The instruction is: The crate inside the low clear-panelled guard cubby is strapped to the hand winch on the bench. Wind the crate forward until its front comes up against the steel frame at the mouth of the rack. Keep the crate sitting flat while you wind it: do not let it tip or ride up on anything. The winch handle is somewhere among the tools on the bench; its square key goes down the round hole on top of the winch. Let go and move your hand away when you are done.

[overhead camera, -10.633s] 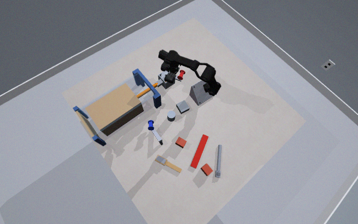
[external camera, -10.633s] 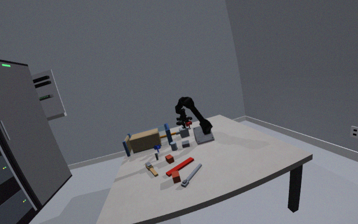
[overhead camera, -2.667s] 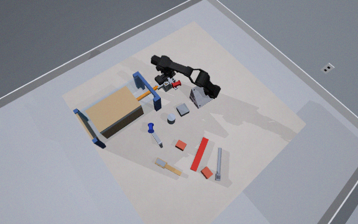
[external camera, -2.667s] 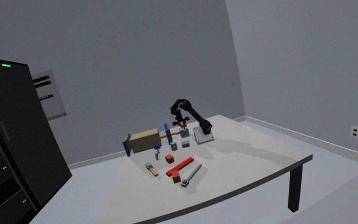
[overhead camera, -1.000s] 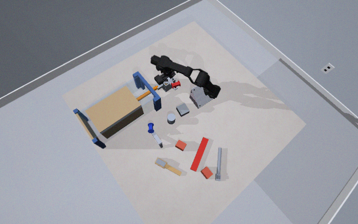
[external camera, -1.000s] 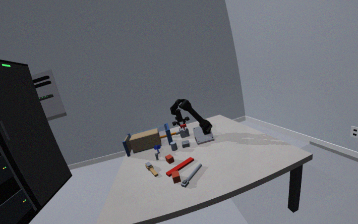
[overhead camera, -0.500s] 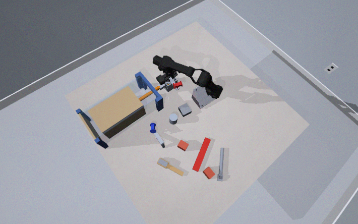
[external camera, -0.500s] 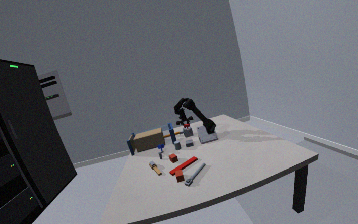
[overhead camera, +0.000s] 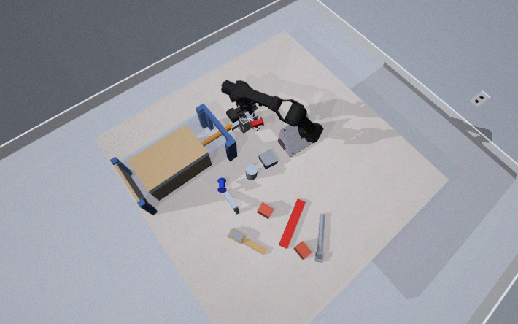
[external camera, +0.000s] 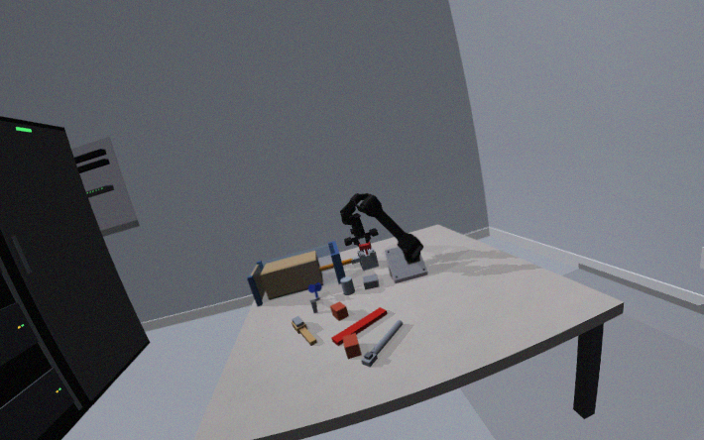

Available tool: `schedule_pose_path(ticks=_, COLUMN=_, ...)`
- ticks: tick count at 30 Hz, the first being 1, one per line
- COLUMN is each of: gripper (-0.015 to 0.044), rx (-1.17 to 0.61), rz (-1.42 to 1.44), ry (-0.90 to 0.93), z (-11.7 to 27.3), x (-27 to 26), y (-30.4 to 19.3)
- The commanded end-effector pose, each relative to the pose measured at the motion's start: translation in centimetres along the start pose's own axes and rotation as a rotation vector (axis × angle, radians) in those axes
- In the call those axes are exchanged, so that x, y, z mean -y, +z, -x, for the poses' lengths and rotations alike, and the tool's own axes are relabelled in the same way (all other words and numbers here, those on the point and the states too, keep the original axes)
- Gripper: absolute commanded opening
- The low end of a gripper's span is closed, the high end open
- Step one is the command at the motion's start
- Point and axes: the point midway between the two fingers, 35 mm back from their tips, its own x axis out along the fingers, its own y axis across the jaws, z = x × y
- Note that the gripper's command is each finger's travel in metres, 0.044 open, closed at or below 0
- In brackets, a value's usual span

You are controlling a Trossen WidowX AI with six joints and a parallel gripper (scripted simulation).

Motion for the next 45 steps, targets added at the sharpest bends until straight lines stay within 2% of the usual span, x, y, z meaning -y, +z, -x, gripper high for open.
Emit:
schedule_pose_path(ticks=1, gripper=0.0000, rx=0.011, rz=0.092, ry=-0.007, z=-0.44, x=0.28, y=0.23)
schedule_pose_path(ticks=22, gripper=0.0000, rx=0.017, rz=0.152, ry=-0.005, z=-0.49, x=0.42, y=0.24)
schedule_pose_path(ticks=45, gripper=0.0000, rx=0.008, rz=0.065, ry=-0.007, z=-0.42, x=0.24, y=0.23)
